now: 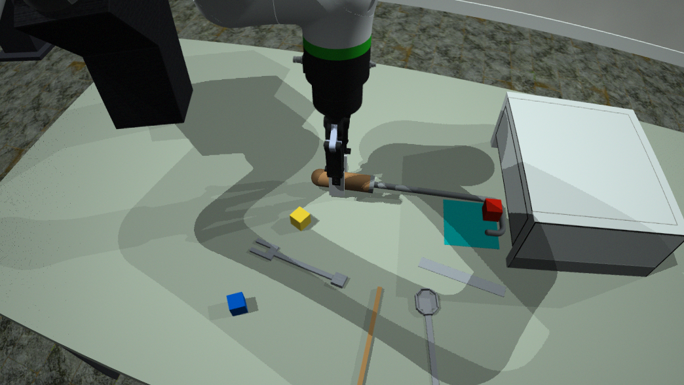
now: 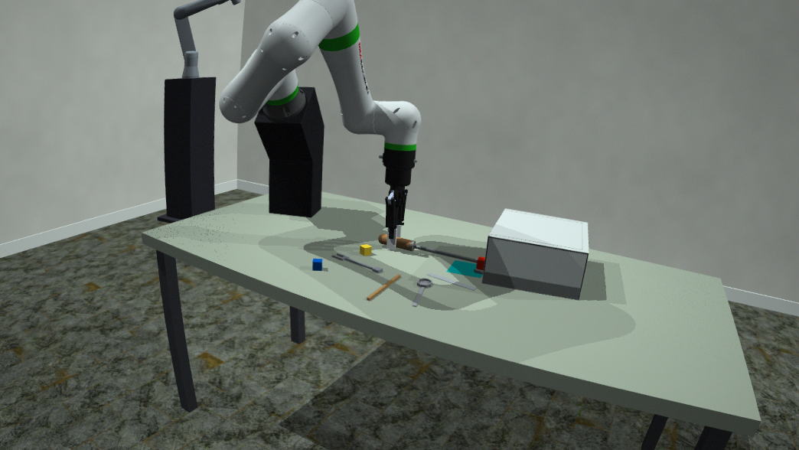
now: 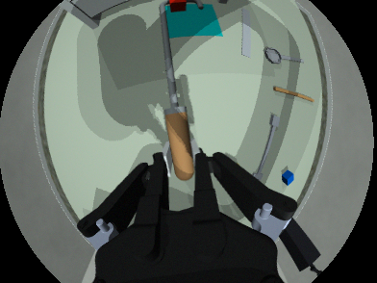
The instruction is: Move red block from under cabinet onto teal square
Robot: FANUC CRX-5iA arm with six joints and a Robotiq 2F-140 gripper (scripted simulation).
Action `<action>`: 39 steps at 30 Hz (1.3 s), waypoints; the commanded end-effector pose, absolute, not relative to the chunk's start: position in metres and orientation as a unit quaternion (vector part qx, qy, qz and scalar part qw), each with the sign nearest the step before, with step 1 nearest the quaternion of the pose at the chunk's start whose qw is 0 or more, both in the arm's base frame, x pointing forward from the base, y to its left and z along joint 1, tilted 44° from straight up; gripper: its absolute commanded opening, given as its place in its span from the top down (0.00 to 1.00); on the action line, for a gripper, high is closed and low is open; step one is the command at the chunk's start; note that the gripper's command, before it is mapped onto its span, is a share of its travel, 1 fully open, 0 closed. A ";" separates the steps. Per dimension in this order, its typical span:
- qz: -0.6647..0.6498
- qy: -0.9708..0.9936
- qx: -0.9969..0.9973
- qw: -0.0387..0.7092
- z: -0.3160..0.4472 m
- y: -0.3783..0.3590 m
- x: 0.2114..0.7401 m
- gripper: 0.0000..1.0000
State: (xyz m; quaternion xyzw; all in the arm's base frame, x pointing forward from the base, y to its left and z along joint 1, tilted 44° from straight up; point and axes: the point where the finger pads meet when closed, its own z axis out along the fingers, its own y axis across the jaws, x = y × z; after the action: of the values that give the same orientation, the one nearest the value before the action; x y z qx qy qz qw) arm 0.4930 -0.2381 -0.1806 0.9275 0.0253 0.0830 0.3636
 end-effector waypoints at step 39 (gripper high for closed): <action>0.084 0.025 0.927 0.364 -0.183 -0.240 0.474 1.00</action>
State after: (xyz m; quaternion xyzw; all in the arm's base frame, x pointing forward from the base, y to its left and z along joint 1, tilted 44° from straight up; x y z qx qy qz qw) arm 0.4736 -0.2404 -0.1832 0.9274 0.0253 0.0835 0.3636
